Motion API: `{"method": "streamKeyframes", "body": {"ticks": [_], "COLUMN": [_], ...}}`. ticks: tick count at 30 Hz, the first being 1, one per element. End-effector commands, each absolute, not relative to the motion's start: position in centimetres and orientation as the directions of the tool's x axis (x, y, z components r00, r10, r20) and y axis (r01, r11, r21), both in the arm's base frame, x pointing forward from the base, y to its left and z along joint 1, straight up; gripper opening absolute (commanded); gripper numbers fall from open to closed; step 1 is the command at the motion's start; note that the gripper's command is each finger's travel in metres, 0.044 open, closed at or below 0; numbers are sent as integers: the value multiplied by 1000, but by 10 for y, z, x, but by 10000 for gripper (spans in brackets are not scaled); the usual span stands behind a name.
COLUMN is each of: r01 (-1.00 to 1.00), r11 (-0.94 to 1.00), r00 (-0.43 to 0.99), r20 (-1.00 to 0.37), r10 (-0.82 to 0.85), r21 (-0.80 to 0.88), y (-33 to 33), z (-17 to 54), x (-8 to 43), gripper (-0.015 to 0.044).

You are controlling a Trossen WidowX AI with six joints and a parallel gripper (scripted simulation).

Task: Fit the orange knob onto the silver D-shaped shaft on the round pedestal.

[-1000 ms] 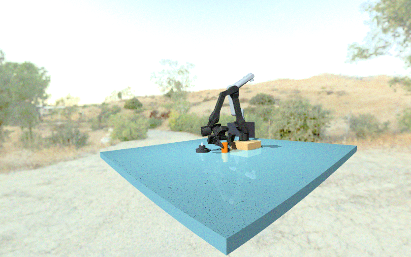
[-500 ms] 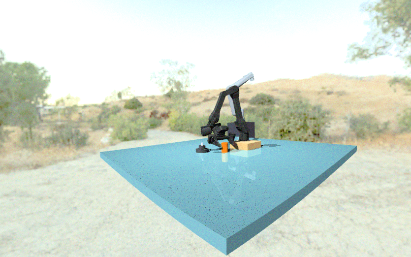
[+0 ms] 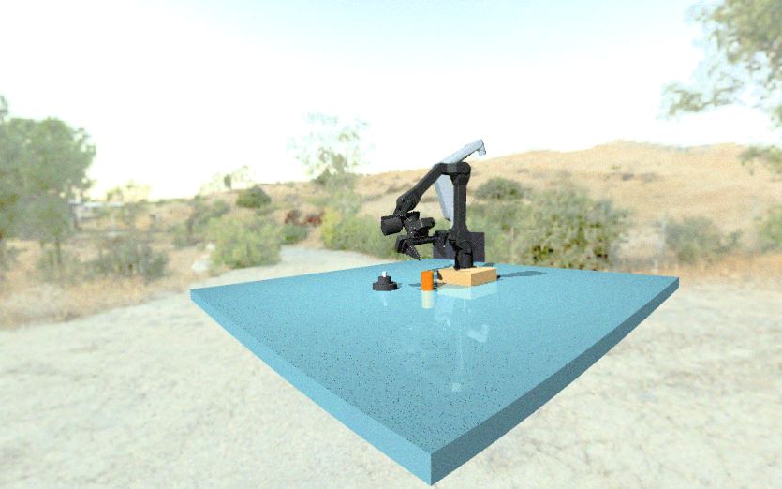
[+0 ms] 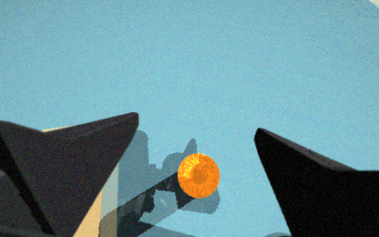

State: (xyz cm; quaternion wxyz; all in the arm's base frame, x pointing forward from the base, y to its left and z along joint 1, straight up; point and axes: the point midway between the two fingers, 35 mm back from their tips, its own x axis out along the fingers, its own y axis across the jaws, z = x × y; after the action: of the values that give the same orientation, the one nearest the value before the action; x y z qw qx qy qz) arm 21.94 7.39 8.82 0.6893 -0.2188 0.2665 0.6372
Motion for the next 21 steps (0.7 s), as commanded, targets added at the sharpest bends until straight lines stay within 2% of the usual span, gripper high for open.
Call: {"method": "streamKeyframes", "body": {"ticks": [1, 5, 9, 21], "r01": [-993, -991, -992, -991], "r11": [59, 90, 128, 129], "r00": [-52, -69, 17, 23], "r20": [-813, -960, -1000, -1000], "r10": [580, 272, 18, 6], "r21": [105, 97, -14, -22], "y": [78, 74, 70, 70], "z": [89, 99, 119, 120], "x": [215, 216, 222, 222], "gripper": [440, 440, 440, 440]}}
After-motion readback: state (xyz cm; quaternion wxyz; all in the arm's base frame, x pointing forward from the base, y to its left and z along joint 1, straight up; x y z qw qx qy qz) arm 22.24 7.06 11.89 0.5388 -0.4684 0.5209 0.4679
